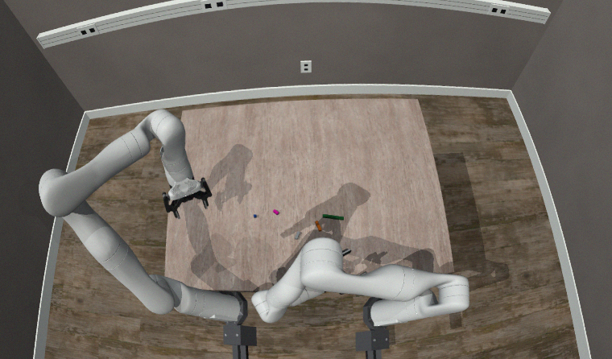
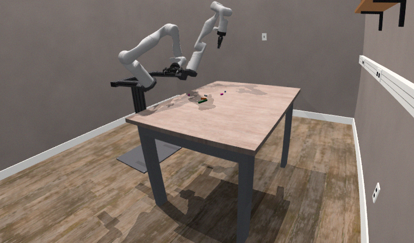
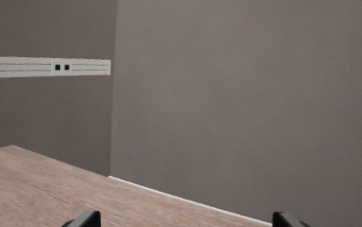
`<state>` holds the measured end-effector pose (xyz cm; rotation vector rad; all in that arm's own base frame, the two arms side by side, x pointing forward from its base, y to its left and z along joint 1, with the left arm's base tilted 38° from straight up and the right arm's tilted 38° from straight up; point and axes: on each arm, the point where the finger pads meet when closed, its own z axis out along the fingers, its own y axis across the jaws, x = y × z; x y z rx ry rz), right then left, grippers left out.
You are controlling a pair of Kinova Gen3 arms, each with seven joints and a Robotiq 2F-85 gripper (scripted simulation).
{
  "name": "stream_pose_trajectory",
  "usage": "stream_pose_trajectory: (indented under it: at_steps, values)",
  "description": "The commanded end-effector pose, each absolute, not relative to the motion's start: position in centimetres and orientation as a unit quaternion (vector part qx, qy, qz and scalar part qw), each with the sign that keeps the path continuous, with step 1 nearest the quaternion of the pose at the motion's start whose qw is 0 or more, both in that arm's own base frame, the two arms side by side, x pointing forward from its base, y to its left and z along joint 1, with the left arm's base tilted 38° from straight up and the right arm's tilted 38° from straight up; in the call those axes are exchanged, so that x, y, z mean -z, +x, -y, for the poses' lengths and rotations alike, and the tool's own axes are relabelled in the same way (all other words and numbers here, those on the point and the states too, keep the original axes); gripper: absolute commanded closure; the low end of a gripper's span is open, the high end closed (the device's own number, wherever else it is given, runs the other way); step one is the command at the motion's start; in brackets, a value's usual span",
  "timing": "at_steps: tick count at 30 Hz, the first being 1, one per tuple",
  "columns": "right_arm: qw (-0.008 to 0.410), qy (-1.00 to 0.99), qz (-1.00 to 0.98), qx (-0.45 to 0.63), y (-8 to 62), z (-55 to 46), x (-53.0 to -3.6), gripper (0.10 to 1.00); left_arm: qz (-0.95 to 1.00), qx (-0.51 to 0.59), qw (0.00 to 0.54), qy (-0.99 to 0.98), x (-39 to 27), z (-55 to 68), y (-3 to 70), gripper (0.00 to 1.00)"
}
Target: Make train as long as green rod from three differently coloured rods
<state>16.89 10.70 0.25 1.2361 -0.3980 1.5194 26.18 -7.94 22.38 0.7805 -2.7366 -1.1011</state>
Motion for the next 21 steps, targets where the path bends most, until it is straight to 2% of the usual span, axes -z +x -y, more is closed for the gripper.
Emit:
stream_pose_trajectory:
  at_steps: [1, 21]
  values:
    - [0.54, 0.52, 0.168, -0.639, 16.9, -10.8, -0.3, 0.099, 0.896, 0.36, 0.045, 0.255, -22.4, 8.0, 26.2, 0.001]
    - [0.552, 0.527, 0.222, -0.607, 17.7, -10.3, -0.7, 0.099, 0.909, 0.373, 0.057, 0.179, -21.0, 7.5, 27.4, 0.001]
